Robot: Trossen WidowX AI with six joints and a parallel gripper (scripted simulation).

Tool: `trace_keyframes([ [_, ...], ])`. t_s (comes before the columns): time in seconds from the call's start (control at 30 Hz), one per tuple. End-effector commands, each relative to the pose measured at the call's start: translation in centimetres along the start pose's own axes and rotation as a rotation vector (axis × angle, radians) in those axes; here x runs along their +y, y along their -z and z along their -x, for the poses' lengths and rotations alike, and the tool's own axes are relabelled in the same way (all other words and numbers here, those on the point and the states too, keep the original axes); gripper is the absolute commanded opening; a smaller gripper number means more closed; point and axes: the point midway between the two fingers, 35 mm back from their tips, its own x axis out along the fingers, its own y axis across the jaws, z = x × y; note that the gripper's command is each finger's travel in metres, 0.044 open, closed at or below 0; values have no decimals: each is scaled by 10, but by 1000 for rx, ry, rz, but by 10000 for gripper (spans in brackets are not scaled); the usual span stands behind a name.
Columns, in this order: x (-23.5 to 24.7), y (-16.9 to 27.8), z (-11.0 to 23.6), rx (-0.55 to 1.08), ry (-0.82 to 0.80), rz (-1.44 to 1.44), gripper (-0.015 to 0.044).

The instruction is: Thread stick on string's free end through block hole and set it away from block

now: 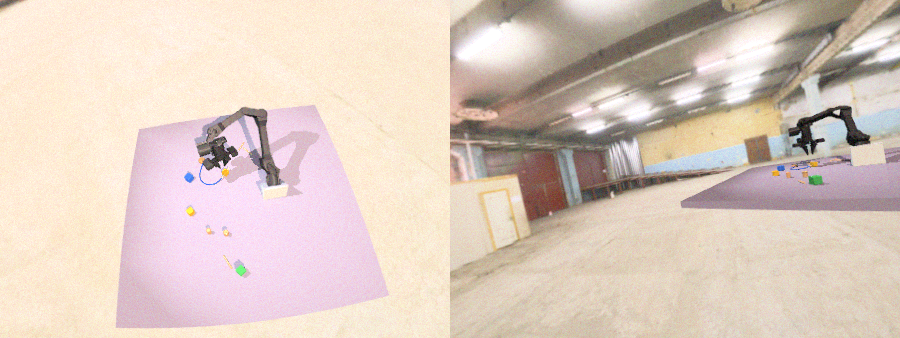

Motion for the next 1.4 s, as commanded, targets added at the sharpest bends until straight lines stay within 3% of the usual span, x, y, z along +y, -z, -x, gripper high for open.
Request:
trace_keyframes([
  [0.0,-17,-10,4,-13,3,755,122],
  [0.67,-39,-18,5,2,24,2030,122],
  [1.37,-38,-18,-1,3,22,2046,122],
])
